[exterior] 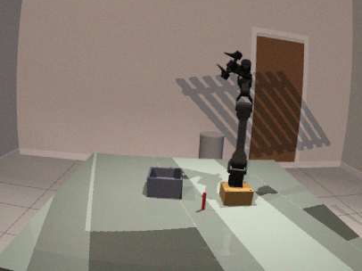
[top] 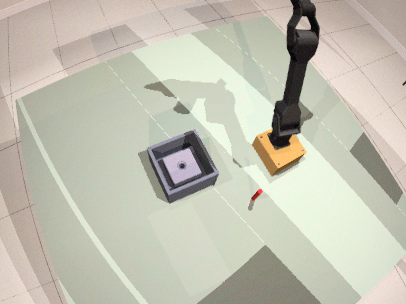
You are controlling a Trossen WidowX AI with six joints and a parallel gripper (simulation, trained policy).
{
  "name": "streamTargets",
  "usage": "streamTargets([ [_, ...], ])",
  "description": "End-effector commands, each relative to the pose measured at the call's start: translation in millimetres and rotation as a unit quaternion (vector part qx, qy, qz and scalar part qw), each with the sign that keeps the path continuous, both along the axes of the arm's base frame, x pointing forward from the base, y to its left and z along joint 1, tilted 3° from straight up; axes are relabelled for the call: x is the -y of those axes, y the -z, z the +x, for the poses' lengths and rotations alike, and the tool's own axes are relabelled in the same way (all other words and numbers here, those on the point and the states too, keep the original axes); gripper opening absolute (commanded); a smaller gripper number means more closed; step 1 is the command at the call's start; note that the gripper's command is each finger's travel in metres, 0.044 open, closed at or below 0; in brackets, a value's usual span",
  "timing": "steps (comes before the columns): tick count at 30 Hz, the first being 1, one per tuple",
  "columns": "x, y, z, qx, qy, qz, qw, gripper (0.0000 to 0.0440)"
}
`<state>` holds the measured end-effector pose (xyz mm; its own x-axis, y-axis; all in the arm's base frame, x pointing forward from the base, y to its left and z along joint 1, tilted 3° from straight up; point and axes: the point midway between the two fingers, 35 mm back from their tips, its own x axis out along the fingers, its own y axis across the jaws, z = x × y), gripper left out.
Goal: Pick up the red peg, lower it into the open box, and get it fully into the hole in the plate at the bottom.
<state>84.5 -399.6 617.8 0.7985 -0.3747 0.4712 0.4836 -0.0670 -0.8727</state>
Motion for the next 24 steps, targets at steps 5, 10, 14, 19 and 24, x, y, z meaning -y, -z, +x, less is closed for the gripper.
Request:
streamTargets([
  [5, 2.5, 7.1, 24.3, 0.016, -0.029, 0.030, 0.999, 0.0440],
  [10, 3.1, 15.3, 59.1, 0.045, -0.070, 0.099, 0.992, 0.0440],
  [14, 2.1, 24.2, 85.6, 0.064, -0.099, 0.158, 0.980, 0.0440],
  [19, -3.1, 37.9, 119.6, 0.080, -0.132, 0.232, 0.960, 0.0440],
  [24, -12.8, 53.9, 153.9, 0.090, -0.161, 0.307, 0.933, 0.0440],
])
